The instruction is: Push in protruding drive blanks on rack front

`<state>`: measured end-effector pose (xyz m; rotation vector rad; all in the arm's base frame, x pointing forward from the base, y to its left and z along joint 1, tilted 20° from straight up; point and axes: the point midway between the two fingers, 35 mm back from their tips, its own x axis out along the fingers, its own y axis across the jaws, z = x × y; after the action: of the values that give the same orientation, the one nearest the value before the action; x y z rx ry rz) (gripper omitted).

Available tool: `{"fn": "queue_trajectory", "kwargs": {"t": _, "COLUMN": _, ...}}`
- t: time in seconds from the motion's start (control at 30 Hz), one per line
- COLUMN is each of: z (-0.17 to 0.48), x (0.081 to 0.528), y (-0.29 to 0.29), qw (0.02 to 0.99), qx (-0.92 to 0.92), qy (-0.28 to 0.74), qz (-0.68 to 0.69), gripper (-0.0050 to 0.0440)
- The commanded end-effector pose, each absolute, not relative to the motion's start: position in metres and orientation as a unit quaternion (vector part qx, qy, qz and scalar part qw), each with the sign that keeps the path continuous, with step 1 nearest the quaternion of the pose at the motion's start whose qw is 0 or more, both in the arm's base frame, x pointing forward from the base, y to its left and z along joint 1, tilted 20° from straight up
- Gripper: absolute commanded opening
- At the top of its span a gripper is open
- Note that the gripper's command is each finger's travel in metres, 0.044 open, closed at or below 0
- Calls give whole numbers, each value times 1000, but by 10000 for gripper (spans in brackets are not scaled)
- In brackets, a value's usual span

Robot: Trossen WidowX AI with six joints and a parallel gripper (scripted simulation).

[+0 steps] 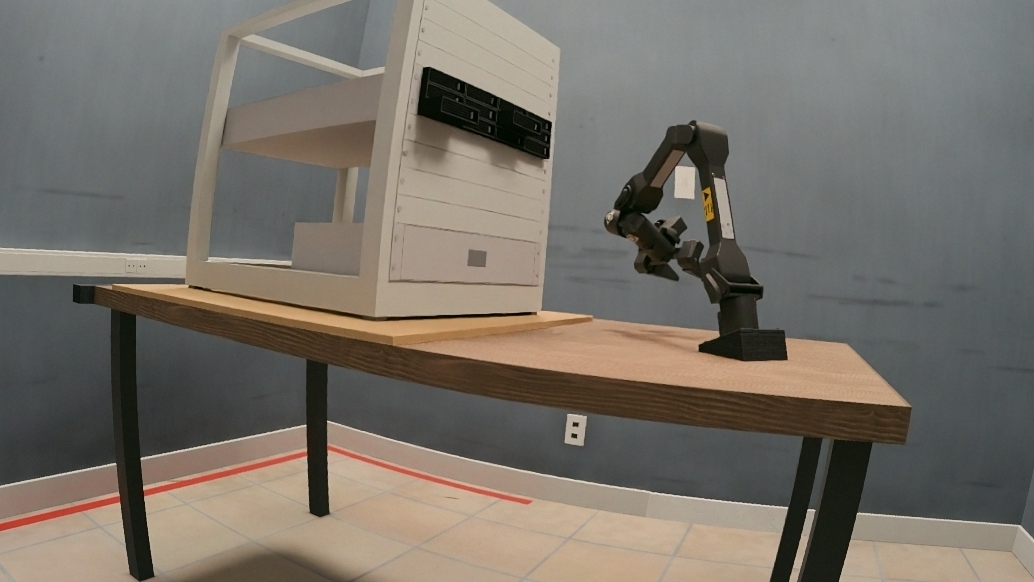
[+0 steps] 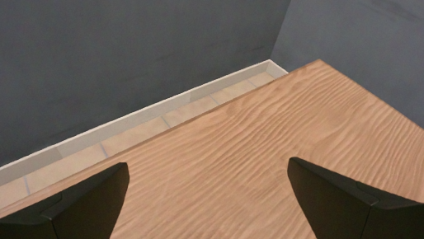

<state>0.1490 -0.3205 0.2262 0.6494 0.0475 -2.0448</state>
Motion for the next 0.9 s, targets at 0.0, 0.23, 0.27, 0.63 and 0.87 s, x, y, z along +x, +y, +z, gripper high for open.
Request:
{"fn": "queue_trajectory", "kwargs": {"t": 0.0, "z": 235, "x": 148, "y": -320, "qw": 480, "qx": 270, "qy": 6, "qz": -835, "gripper": 400}}
{"fn": "queue_trajectory", "kwargs": {"t": 0.23, "z": 235, "x": 148, "y": -320, "qw": 480, "qx": 270, "qy": 6, "qz": -835, "gripper": 400}}
{"fn": "queue_trajectory", "kwargs": {"t": 0.27, "z": 235, "x": 148, "y": -320, "qw": 480, "qx": 270, "qy": 6, "qz": -835, "gripper": 400}}
{"fn": "queue_trajectory", "kwargs": {"t": 0.63, "z": 235, "x": 148, "y": -320, "qw": 480, "qx": 270, "qy": 6, "qz": -835, "gripper": 440}}
{"fn": "queue_trajectory", "kwargs": {"t": 0.87, "z": 235, "x": 148, "y": -320, "qw": 480, "qx": 270, "qy": 6, "qz": -835, "gripper": 440}}
